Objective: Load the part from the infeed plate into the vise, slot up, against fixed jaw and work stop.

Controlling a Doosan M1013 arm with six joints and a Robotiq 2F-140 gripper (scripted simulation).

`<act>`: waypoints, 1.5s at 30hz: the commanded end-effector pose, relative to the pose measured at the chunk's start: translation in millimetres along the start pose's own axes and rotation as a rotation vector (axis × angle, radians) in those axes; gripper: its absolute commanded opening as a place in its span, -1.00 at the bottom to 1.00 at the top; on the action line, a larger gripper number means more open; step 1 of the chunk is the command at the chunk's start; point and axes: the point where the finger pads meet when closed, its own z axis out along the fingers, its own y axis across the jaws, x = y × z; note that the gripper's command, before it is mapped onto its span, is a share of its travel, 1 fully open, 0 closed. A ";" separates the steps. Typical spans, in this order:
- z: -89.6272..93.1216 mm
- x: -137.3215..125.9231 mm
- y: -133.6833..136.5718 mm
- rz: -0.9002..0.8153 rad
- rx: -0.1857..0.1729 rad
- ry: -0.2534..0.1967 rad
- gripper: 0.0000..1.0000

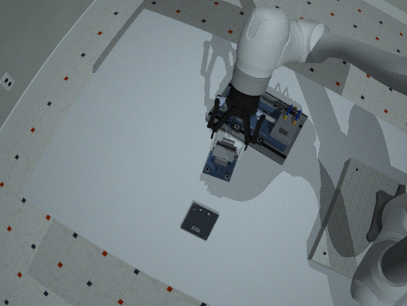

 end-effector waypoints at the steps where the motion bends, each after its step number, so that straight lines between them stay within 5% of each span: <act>1: -1.4 0.8 2.4 -0.004 -0.003 0.046 0.02; 17: -1.0 -2.4 2.4 -0.004 -0.002 0.172 0.02; 45: -0.4 -5.1 2.4 -0.004 -0.002 0.280 0.02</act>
